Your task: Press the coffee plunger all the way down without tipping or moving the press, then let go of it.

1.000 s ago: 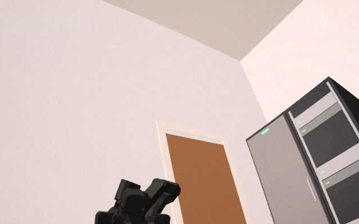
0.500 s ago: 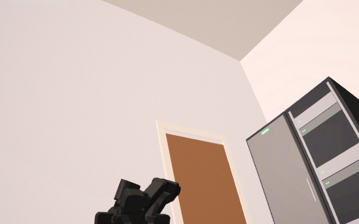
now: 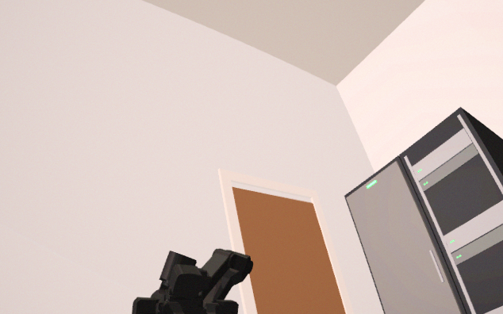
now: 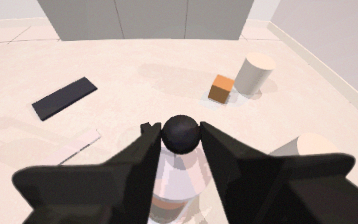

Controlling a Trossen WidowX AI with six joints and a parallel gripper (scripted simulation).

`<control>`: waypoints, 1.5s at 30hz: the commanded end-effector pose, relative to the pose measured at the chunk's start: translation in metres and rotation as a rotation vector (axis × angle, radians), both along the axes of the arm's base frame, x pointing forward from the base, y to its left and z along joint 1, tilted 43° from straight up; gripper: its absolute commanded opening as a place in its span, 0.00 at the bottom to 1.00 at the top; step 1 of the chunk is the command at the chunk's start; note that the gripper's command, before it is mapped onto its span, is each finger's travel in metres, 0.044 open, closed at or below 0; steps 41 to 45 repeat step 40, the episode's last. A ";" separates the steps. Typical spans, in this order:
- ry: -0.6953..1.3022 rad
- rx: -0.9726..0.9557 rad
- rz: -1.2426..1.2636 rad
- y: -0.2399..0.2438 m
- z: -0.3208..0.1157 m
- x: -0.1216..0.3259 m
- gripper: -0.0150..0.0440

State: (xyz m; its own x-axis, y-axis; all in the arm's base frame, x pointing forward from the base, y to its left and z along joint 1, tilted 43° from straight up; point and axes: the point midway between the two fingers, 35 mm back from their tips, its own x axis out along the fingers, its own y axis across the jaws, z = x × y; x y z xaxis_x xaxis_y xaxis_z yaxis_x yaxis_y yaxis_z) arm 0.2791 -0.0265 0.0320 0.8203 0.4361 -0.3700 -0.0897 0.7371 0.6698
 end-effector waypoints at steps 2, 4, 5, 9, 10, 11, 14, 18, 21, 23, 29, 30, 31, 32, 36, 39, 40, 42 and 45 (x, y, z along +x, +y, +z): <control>0.001 0.000 0.000 0.000 0.000 0.000 0.52; 0.001 0.000 0.000 0.000 0.000 0.000 0.61; 0.001 0.000 0.000 0.000 0.000 0.000 0.65; 0.001 0.000 0.000 0.000 0.000 0.000 0.83; 0.001 0.000 0.000 0.000 0.000 0.000 0.87; 0.001 0.000 0.000 0.000 0.000 0.000 0.92; 0.001 0.000 0.000 0.000 0.000 0.000 1.00; -0.010 -0.010 -0.019 -0.006 0.003 0.002 1.00; -0.020 0.010 -0.057 -0.016 0.012 0.009 1.00; -0.013 0.005 -0.052 -0.019 0.013 0.008 1.00; 0.023 -0.010 -0.015 -0.037 0.032 -0.009 1.00; 0.026 -0.009 -0.009 -0.040 0.038 -0.014 1.00; 0.027 -0.006 -0.004 -0.041 0.043 -0.018 1.00; 0.027 -0.003 -0.001 -0.042 0.049 -0.022 1.00; 0.016 0.010 0.008 -0.044 0.070 -0.037 1.00; 0.016 0.011 0.008 -0.044 0.071 -0.038 1.00; 0.016 0.011 0.008 -0.044 0.071 -0.038 1.00; 0.016 0.011 0.008 -0.044 0.071 -0.038 1.00; 0.016 0.011 0.008 -0.044 0.071 -0.038 1.00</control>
